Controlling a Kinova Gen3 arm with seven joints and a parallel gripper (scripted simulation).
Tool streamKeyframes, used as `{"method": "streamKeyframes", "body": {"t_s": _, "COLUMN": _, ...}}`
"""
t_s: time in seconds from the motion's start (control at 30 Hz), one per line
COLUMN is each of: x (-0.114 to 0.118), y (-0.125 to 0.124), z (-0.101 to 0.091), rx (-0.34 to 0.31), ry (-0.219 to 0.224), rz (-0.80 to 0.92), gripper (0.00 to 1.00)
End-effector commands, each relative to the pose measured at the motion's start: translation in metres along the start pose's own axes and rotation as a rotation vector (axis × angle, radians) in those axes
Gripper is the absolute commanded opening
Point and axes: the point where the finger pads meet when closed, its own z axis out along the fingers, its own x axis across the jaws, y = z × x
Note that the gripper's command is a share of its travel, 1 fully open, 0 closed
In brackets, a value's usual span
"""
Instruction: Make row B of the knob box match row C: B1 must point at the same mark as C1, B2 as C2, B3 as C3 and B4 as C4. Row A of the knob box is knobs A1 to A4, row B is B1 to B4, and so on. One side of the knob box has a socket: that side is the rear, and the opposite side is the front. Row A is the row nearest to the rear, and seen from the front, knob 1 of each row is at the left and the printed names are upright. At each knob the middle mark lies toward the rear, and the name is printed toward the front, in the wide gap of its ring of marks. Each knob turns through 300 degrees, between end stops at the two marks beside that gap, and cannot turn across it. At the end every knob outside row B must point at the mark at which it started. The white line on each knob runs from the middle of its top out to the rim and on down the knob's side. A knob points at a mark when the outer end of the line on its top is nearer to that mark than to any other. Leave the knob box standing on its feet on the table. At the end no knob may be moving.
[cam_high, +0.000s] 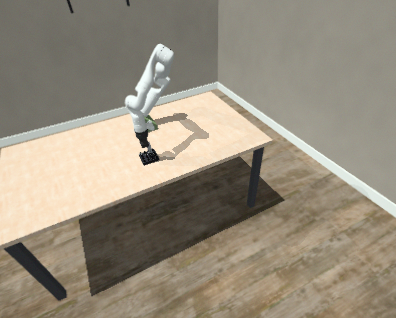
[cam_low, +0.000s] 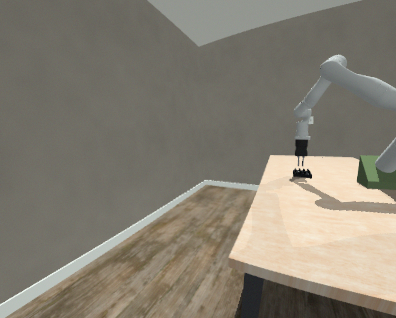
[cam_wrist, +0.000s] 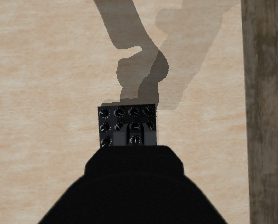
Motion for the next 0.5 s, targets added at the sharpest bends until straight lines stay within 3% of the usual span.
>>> {"method": "streamKeyframes", "body": {"t_s": 0.0, "x": -0.001, "y": 0.000, "z": 0.003, "rx": 0.001, "ry": -0.002, "rz": 0.001, "gripper": 0.46}}
{"method": "streamKeyframes", "body": {"t_s": 0.47, "x": -0.001, "y": 0.000, "z": 0.017, "rx": 0.001, "ry": -0.002, "rz": 0.001, "gripper": 0.46}}
